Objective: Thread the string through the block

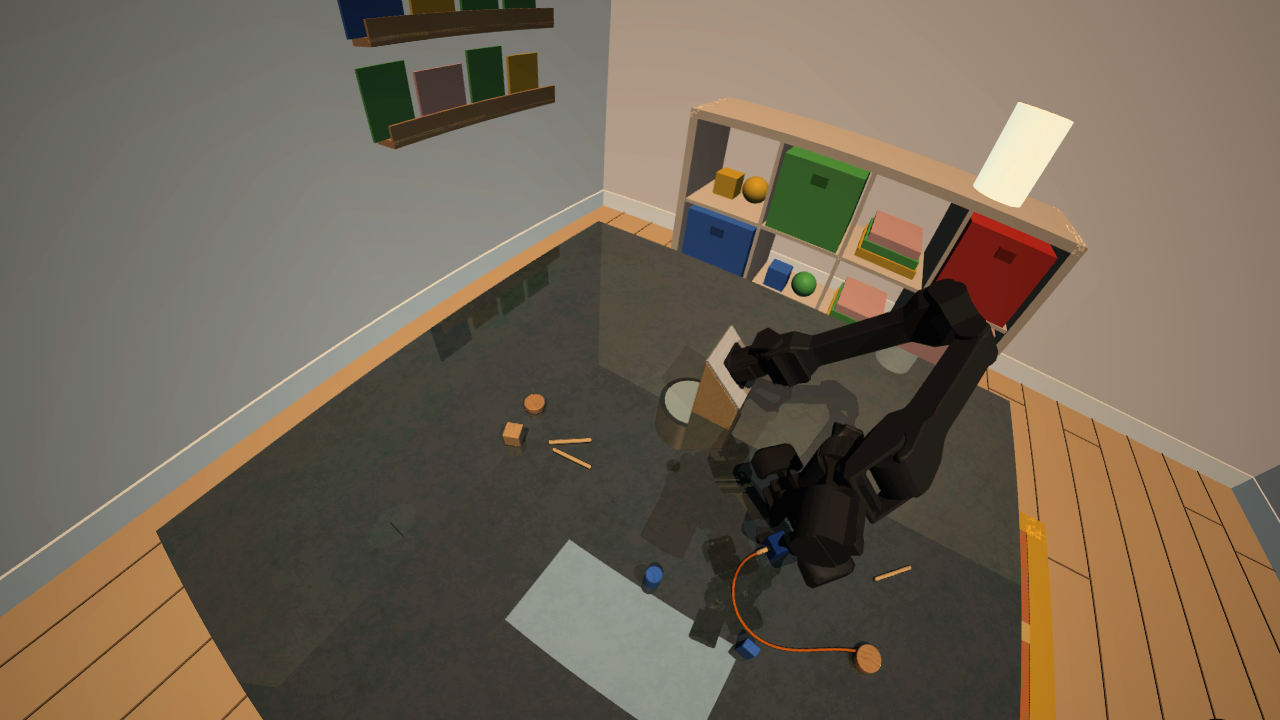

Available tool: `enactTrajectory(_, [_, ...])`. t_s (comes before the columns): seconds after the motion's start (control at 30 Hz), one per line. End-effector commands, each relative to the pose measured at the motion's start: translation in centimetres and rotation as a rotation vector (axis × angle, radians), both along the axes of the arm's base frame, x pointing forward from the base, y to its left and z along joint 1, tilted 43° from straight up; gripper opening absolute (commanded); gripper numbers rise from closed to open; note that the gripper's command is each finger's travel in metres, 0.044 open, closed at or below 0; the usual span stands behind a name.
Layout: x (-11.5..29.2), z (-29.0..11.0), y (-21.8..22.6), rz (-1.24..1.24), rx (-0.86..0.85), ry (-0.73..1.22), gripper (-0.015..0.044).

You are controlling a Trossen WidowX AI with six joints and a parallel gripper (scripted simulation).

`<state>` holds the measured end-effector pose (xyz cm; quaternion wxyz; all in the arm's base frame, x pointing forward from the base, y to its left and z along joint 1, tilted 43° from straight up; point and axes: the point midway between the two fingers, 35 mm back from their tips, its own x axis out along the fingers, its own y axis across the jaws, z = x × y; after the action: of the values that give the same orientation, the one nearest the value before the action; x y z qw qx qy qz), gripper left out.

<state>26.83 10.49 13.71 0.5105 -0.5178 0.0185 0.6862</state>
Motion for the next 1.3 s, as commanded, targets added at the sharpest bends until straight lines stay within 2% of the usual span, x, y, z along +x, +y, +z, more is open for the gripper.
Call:
enactTrajectory(0.0, [-0.3, 0.3, 0.3, -0.167, 0.013, 0.154, 0.0123])
enactTrajectory(0.53, [-2.4, 1.4, 1.8, -1.232, 0.093, 1.162, 0.0123])
enactTrajectory(1.27, [-4.3, 2.3, 2.8, -2.131, 0.149, 2.003, 0.0123])
